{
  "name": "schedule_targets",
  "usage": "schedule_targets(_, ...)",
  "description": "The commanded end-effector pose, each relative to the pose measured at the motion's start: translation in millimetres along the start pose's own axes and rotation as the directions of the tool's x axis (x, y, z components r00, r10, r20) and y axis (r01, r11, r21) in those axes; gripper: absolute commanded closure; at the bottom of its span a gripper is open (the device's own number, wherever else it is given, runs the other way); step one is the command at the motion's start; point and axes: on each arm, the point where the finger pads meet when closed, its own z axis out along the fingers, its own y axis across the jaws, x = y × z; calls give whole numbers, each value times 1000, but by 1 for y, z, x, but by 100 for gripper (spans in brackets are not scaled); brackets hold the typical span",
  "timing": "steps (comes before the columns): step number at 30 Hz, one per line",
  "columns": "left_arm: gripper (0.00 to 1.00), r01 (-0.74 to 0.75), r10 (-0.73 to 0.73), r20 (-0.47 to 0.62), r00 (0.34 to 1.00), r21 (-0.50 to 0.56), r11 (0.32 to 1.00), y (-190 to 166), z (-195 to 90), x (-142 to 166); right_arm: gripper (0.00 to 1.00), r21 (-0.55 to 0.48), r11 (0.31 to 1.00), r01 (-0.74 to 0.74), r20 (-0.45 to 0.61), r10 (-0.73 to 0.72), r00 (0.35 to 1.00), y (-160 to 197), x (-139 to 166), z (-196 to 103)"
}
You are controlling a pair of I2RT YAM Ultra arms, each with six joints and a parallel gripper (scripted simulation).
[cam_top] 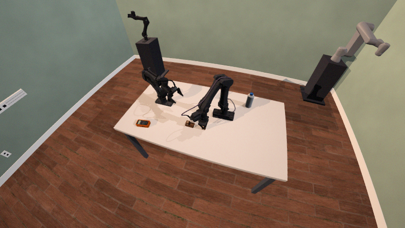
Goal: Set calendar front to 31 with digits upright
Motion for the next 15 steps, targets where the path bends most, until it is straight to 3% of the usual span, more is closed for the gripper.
schedule_targets(1, 74, 1, -1, 1, 1000, 21, 1000, -4, 8, 3, 0, 2, 1000, 2, 25, -3, 1000, -1, -9, -1)
schedule_targets(15, 74, 2, -2, 5, 1000, 15, 1000, -3, 8, 2, 0, 2, 1000, 2, 25, -3, 1000, -1, -9, -1)
